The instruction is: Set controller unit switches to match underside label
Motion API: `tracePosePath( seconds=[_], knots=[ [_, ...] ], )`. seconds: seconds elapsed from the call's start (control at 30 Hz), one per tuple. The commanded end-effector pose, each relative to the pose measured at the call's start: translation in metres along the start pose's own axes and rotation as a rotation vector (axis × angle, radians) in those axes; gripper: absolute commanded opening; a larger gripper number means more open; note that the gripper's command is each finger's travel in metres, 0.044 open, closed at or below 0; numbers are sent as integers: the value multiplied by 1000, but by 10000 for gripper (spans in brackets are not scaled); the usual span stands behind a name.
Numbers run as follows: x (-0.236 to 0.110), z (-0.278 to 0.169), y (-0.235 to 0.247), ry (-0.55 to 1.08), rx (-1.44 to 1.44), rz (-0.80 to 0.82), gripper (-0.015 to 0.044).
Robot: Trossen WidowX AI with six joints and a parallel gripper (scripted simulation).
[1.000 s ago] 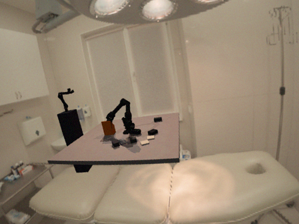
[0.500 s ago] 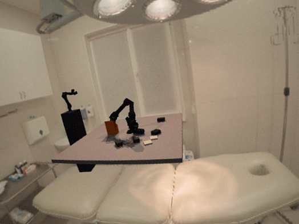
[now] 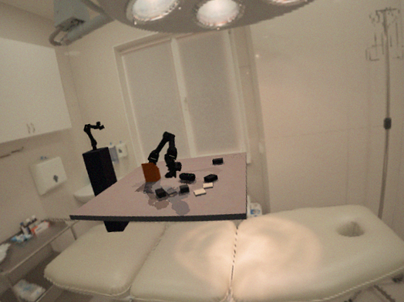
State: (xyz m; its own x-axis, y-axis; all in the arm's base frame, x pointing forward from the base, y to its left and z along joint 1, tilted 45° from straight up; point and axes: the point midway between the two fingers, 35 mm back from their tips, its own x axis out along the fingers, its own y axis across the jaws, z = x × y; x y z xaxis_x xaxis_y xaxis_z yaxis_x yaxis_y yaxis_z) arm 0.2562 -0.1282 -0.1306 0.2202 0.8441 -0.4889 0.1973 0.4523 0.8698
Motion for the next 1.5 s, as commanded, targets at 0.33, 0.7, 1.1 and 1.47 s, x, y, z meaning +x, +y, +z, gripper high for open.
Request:
tracePosePath(
  seconds=[0.33, 0.7, 1.1, 1.47],
  knots=[
    [24, 85, 80, 115, 118, -372, 0],
    [40, 126, 142, -6, 276, -580, 0],
    [44, 127, 140, -6, 277, -580, 0],
    [62, 128, 135, -4, 278, -578, 0]
  ],
)
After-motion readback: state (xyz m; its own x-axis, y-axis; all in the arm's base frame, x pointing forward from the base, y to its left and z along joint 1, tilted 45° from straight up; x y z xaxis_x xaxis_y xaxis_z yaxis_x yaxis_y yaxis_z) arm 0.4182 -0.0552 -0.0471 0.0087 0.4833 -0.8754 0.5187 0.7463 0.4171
